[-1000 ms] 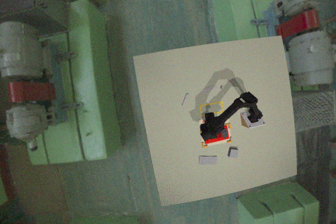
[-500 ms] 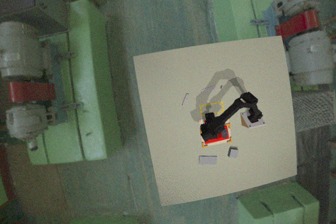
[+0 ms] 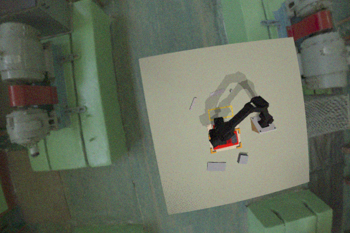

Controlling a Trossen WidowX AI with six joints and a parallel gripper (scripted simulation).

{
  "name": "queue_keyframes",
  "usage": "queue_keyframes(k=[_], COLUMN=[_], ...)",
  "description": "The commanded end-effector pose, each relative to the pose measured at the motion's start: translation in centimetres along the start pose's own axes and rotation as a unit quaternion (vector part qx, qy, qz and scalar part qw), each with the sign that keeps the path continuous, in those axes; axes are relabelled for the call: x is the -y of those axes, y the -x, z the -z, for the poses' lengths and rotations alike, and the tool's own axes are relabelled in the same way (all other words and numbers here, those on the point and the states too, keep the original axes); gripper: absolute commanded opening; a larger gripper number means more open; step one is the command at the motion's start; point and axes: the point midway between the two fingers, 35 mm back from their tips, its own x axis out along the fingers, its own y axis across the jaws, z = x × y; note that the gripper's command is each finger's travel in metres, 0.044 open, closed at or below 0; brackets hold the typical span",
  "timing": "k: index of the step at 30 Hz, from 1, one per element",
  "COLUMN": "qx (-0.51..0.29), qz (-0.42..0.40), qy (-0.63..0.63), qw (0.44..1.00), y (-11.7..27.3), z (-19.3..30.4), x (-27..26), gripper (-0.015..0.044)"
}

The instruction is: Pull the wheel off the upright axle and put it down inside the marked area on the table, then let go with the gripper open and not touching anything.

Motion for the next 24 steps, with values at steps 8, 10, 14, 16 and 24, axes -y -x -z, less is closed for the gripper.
queue_keyframes(k=[8,10,14,16,24], qx=[0.0,0.0,0.0,0.0,0.0], qz=[-0.002,-0.002,-0.002,-0.002,-0.002], qy=[-0.002,-0.002,-0.001,-0.001,-0.001], qw=[1.0,1.0,1.0,1.0,1.0], y=[0.43,0.5,0.63,0.7,0.96], z=[-0.01,-0.02,-0.02,-0.02,-0.01], x=[-0.06,-0.06,-0.06,-0.07,-0.07], gripper=[0.0,0.0,0.0,0.0,0.0])
